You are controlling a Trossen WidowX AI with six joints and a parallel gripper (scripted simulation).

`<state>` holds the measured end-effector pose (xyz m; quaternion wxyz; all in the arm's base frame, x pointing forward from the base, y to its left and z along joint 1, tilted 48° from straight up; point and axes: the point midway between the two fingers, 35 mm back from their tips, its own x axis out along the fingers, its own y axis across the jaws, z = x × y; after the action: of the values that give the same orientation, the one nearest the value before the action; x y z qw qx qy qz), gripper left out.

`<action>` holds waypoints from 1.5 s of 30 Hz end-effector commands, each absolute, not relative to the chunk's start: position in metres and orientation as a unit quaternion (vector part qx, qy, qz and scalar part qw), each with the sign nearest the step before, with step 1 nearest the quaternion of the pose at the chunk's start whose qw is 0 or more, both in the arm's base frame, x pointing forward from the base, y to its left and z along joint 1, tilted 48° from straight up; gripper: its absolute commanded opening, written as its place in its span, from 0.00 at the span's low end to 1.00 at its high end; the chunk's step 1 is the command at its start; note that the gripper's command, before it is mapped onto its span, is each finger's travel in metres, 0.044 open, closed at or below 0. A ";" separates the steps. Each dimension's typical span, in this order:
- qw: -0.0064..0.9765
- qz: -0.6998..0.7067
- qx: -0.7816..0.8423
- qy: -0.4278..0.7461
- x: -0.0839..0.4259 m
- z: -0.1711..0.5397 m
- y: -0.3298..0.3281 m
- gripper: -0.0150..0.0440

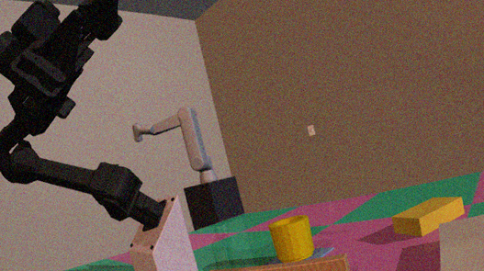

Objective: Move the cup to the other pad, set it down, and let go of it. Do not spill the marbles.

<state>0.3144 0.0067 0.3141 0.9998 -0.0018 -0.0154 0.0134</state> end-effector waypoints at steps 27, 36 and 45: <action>0.675 -0.542 0.187 0.464 0.266 -0.046 0.034 0.54; 0.648 -0.632 0.114 0.410 0.239 -0.069 0.027 0.54; 0.648 -0.632 0.114 0.410 0.239 -0.072 0.024 0.54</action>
<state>0.2378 0.0254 -0.0693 0.6466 0.1129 0.4139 -0.6307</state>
